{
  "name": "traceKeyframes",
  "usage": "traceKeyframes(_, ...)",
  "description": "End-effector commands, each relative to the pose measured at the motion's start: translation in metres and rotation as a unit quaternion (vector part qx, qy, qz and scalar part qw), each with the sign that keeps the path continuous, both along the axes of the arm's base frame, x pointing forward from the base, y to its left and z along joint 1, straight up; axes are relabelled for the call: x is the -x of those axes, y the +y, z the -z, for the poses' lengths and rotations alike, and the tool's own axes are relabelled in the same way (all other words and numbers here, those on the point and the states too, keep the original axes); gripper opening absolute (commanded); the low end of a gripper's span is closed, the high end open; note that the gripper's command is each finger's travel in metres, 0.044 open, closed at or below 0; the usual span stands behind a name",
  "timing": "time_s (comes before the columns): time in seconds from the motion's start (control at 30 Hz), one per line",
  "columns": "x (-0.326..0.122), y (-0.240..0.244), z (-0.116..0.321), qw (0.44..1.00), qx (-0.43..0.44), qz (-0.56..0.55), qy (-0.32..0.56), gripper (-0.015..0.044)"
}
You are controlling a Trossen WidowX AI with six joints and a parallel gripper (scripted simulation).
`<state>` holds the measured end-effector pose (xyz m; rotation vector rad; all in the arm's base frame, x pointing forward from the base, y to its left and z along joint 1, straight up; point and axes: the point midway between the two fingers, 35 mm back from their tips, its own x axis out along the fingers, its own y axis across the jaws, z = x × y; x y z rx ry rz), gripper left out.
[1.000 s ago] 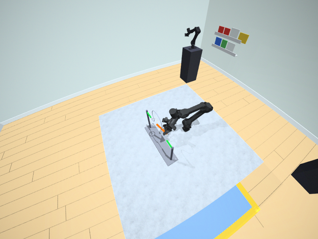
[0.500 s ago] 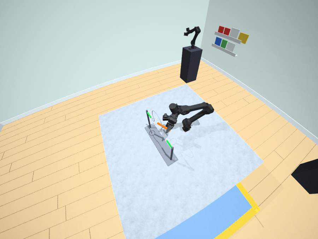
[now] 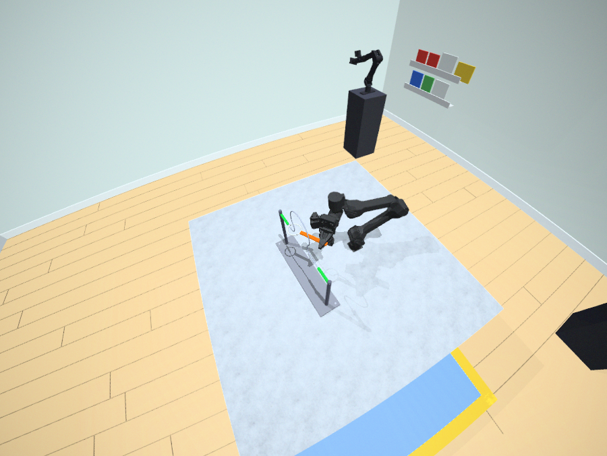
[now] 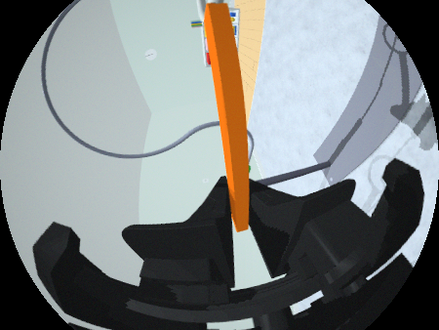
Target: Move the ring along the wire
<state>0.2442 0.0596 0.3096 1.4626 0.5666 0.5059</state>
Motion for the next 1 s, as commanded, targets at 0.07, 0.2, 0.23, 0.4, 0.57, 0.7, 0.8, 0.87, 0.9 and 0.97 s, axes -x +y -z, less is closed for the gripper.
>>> traceKeyframes(0.07, 0.001, 0.000, -0.022, 0.998, -0.064, -0.004, 0.007, -0.0150)
traceKeyframes(0.2, 0.001, -0.002, -0.035, 0.994, -0.105, -0.005, 0.013, -0.0150)
traceKeyframes(0.23, 0.001, -0.003, -0.038, 0.993, -0.114, -0.005, 0.014, -0.0150)
traceKeyframes(0.4, 0.001, -0.007, -0.052, 0.988, -0.156, -0.007, 0.021, -0.0150)
traceKeyframes(0.57, 0.001, -0.012, -0.065, 0.982, -0.188, -0.009, 0.027, -0.0150)
traceKeyframes(0.7, 0.001, -0.016, -0.072, 0.979, -0.203, -0.010, 0.032, -0.0150)
traceKeyframes(0.8, 0.001, -0.018, -0.076, 0.978, -0.206, -0.011, 0.034, -0.0150)
traceKeyframes(0.87, 0.000, -0.019, -0.077, 0.978, -0.205, -0.011, 0.035, -0.0150)
traceKeyframes(0.9, 0.000, -0.019, -0.078, 0.979, -0.203, -0.011, 0.036, -0.0150)
traceKeyframes(0.97, 0.000, -0.020, -0.079, 0.979, -0.199, -0.012, 0.036, -0.0150)
